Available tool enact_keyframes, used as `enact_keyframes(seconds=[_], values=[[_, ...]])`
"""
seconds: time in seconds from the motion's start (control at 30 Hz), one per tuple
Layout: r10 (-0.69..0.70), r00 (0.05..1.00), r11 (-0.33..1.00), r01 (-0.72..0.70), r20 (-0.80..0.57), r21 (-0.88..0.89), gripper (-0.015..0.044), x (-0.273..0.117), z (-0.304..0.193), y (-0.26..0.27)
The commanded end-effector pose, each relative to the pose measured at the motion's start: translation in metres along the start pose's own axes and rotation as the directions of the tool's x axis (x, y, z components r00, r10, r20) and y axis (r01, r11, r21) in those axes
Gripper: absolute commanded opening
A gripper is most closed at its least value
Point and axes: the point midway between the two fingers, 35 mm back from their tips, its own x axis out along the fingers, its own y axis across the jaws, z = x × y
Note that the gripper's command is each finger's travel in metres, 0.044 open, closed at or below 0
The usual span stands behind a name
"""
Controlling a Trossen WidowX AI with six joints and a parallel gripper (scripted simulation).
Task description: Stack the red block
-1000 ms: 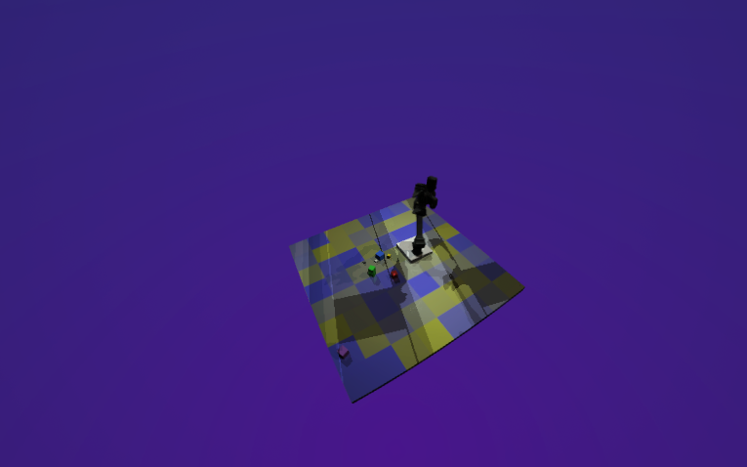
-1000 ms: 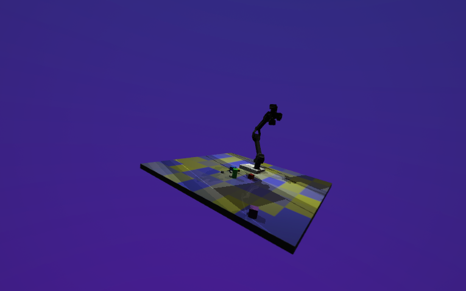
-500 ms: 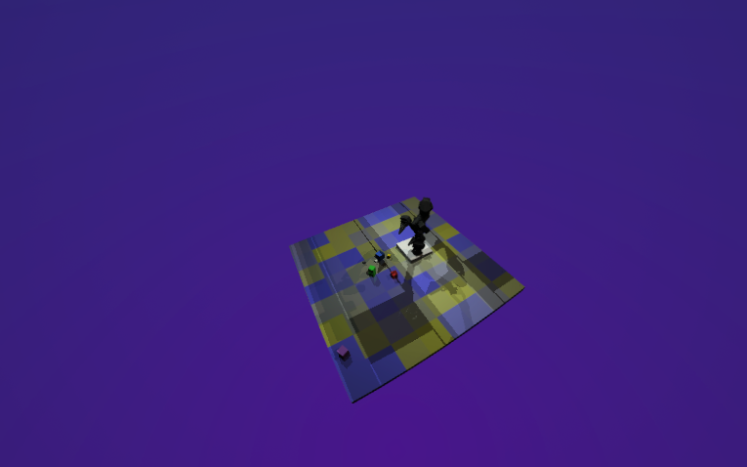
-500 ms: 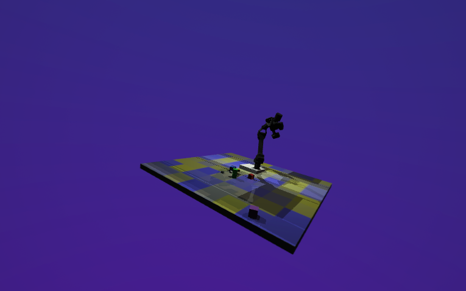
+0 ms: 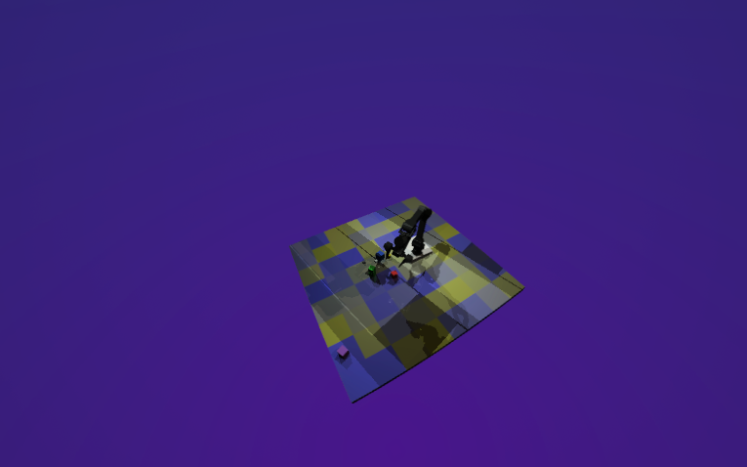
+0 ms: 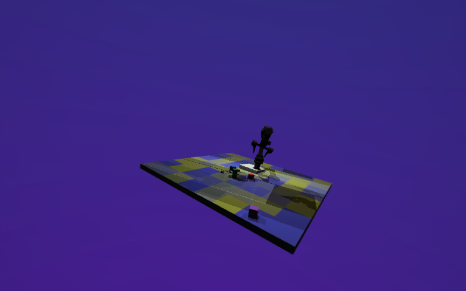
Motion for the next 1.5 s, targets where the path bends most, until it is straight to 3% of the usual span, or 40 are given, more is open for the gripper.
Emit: enact_keyframes(seconds=[0.0, 0.13, 0.23, 0.73, 1.07, 1.47], values=[[0.102, 0.963, 0.945, -0.015, -0.250, 0.325, 0.0440, 0.048, -0.050, -0.006], [0.204, 0.890, 0.824, 0.069, -0.408, 0.562, 0.0440, 0.074, -0.088, -0.009], [0.248, 0.854, 0.763, 0.119, -0.458, 0.636, 0.0440, 0.082, -0.101, -0.009], [0.248, 0.854, 0.763, 0.119, -0.457, 0.636, 0.0440, 0.080, -0.098, -0.006], [0.249, 0.854, 0.763, 0.119, -0.457, 0.636, 0.0440, 0.126, -0.123, 0.007], [0.249, 0.854, 0.763, 0.119, -0.457, 0.636, 0.0440, 0.131, -0.125, 0.009]])
